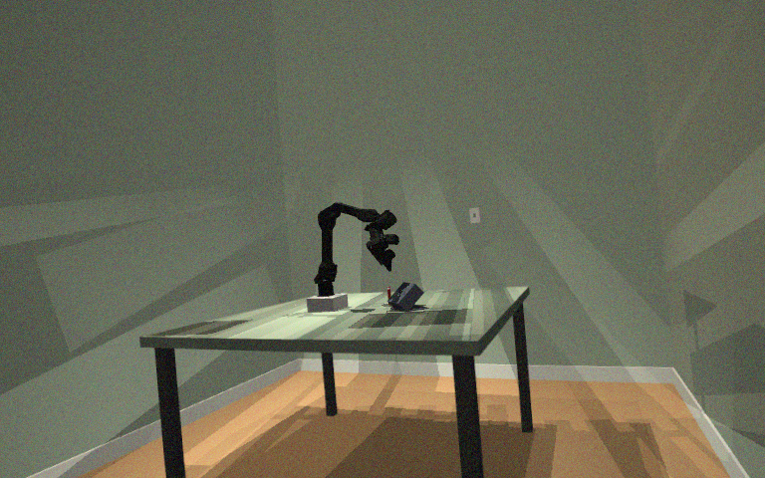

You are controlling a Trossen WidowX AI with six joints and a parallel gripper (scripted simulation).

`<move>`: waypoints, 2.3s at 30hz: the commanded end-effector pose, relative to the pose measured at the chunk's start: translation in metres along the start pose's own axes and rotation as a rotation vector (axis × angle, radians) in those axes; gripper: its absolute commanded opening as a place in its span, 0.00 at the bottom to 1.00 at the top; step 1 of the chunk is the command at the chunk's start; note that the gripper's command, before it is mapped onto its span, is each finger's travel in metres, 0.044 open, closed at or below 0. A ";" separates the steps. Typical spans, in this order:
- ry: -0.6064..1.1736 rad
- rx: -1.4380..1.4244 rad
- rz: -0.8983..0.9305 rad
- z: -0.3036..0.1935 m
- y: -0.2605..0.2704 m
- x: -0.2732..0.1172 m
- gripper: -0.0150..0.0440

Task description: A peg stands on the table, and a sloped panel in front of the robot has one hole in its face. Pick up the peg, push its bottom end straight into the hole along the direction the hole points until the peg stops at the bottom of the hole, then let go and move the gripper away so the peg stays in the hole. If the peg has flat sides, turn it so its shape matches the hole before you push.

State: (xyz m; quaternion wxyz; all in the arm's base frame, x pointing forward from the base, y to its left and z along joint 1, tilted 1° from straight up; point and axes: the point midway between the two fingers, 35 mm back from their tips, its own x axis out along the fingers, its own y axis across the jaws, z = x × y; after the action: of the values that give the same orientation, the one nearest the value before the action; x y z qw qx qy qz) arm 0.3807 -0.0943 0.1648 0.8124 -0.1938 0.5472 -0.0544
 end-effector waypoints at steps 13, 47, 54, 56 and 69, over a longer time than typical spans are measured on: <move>0.057 -0.008 0.180 -0.005 0.098 -0.003 1.00; 0.287 -0.041 0.389 -0.069 0.254 -0.039 1.00; 0.297 -0.043 0.392 -0.072 0.259 -0.040 1.00; 0.297 -0.043 0.392 -0.072 0.259 -0.040 1.00; 0.297 -0.043 0.392 -0.076 0.267 -0.022 1.00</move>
State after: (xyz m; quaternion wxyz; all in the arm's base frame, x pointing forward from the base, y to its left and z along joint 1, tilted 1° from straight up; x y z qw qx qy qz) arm 0.2721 0.1384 0.0687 0.7185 -0.0925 0.6836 0.0890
